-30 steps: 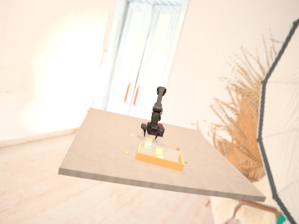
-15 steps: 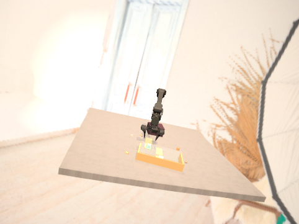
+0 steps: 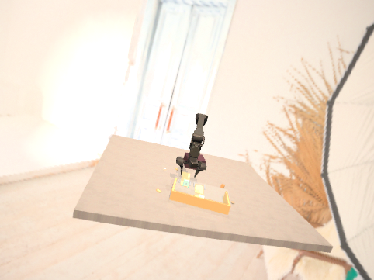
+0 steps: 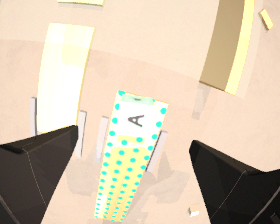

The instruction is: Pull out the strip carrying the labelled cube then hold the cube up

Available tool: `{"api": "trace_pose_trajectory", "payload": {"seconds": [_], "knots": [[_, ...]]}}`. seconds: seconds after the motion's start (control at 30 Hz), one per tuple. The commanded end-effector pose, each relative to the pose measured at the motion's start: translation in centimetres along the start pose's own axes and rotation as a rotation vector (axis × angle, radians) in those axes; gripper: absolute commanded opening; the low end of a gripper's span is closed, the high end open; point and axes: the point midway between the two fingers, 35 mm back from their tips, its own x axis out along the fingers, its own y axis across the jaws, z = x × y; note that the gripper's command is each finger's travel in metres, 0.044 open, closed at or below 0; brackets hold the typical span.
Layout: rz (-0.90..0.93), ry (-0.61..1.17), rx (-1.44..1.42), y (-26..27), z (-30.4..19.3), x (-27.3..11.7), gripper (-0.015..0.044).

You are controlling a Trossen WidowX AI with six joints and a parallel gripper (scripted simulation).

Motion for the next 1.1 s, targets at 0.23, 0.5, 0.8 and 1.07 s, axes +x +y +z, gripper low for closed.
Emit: {"api": "trace_pose_trajectory", "payload": {"seconds": [0.23,0.5,0.8,1.07], "knots": [[0.002,-0.002,0.003,0.0,0.4,1.3,0.0250],[0.002,-0.002,0.003,0.0,0.4,2.7,0.0250],[0.002,-0.002,0.003,0.0,0.4,4.1,0.0250],[0.002,-0.002,0.003,0.0,0.3,5.3,0.0250]]}}
